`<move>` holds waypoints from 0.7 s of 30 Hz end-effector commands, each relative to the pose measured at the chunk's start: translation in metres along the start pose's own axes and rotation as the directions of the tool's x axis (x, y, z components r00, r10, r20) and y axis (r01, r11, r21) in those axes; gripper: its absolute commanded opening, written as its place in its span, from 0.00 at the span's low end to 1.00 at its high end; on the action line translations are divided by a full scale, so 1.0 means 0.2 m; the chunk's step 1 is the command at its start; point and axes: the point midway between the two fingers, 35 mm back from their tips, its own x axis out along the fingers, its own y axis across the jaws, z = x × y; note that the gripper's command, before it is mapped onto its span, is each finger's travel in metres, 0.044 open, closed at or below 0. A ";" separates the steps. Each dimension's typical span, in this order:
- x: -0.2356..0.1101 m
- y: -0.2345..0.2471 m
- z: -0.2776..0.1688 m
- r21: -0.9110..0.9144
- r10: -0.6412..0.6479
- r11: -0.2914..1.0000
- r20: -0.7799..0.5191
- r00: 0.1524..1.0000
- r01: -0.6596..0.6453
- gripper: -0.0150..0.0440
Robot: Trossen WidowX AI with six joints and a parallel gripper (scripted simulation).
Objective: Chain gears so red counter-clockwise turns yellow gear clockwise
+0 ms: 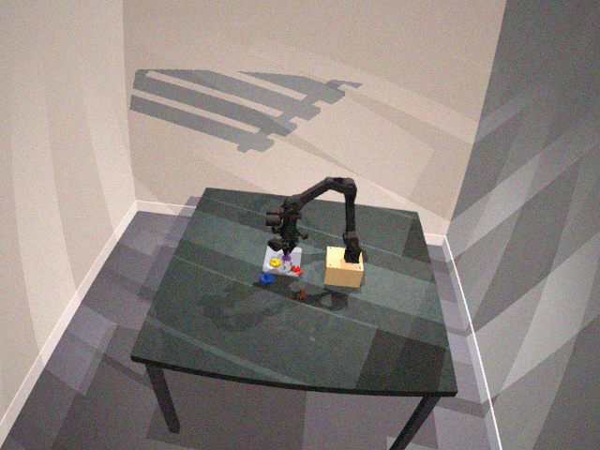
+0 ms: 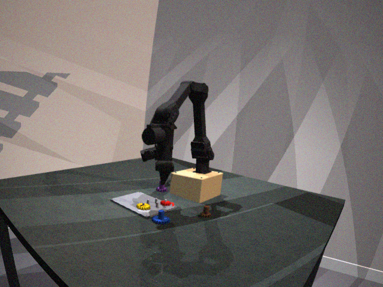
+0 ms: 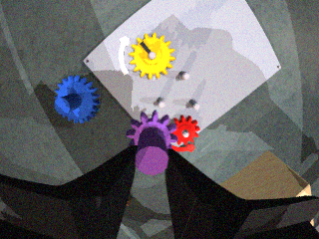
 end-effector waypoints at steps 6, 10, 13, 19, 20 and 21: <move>0.04 -0.09 0.04 -0.004 -0.003 1.000 0.008 1.000 0.003 0.25; 0.06 -0.14 0.06 -0.004 -0.004 1.000 0.009 1.000 0.004 0.25; 0.08 -0.17 0.07 -0.004 -0.005 1.000 0.009 1.000 0.005 0.25; 0.11 -0.24 0.09 -0.004 -0.007 1.000 0.010 1.000 0.007 0.25; 0.11 -0.25 0.09 -0.004 -0.007 1.000 0.010 1.000 0.007 0.25; 0.11 -0.25 0.09 -0.004 -0.007 1.000 0.010 1.000 0.007 0.25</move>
